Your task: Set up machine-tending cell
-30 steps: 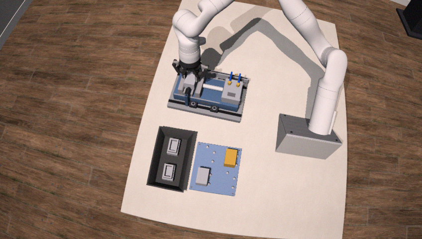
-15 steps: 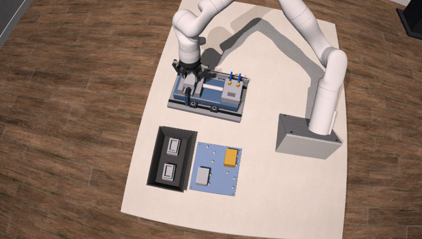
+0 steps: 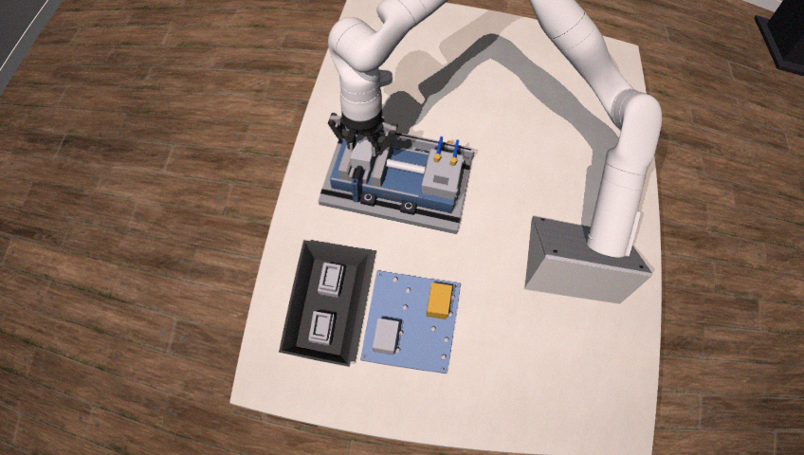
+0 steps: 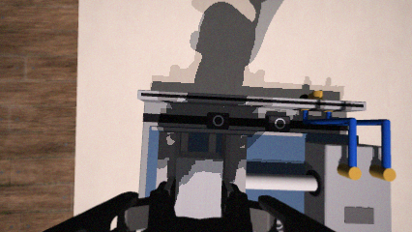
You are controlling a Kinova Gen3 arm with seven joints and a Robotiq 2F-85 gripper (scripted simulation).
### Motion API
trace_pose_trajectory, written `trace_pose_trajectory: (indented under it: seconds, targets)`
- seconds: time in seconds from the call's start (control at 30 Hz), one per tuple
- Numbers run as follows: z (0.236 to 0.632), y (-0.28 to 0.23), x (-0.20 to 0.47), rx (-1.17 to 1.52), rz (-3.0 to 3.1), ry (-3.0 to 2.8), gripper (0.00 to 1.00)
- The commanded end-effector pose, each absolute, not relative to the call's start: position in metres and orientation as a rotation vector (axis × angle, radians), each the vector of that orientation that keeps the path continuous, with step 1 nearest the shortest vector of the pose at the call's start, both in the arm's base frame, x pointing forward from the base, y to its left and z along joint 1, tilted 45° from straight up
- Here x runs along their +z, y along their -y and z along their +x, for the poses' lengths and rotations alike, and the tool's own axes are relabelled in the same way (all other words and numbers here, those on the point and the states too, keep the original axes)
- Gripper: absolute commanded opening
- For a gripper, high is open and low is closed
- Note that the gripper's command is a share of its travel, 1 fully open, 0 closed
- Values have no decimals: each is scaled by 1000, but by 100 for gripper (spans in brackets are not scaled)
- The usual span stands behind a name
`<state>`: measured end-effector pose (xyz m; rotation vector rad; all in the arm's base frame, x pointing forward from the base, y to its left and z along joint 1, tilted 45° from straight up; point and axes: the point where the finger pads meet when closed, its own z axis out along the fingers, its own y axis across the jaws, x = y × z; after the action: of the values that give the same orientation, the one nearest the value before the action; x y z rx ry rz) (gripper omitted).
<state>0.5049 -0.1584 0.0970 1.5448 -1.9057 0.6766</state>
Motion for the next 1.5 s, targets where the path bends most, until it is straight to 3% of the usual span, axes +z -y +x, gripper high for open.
trace_pose_trajectory:
  seconds: [0.0, 0.07, 0.1, 1.47]
  targets:
    - [506, 158, 99, 689, 1541, 1913, 0]
    - [506, 158, 99, 689, 1541, 1913, 0]
    - [506, 158, 99, 689, 1541, 1913, 67]
    - [509, 155, 102, 693, 1540, 1918, 67]
